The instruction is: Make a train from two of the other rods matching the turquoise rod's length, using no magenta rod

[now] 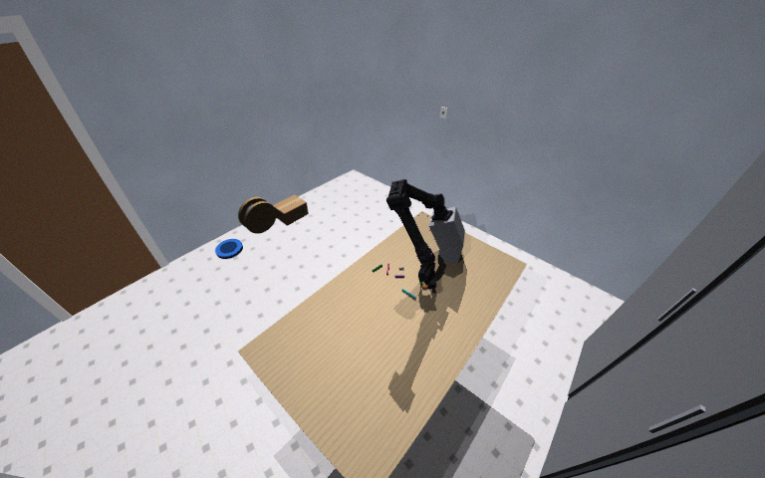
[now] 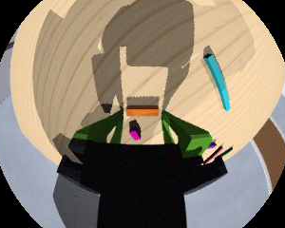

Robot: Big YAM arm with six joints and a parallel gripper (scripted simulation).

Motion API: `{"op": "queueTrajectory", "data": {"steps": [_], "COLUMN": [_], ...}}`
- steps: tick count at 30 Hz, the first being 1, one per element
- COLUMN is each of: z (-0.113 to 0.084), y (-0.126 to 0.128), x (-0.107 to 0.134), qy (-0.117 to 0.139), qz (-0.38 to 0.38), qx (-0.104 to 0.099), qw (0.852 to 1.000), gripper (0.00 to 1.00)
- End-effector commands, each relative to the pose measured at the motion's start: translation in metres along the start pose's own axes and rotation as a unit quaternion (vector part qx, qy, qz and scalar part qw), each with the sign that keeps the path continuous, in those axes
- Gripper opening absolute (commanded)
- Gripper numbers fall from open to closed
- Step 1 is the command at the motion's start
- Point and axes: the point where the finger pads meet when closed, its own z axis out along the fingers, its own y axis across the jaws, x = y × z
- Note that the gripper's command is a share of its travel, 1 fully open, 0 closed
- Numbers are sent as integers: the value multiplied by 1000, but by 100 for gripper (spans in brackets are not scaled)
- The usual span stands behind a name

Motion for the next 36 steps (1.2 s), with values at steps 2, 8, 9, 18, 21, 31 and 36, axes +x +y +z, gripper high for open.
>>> {"op": "queueTrajectory", "data": {"steps": [2,8,9,18,21,31,36], "z": [-16,-34,-34,-81,-92,-89,-89], "y": [0,-1,-1,-1,-1,-3,-3], "x": [-7,-7,-7,-6,-7,-4,-4], "qy": [-10,-10,-10,-10,-11,-3,-4], "qz": [-2,-1,-1,-1,0,9,8], "qx": [3,4,4,5,5,1,1], "qw": [1000,1000,1000,1000,1000,1000,1000], "gripper": [54,54,54,54,54,100,100]}}
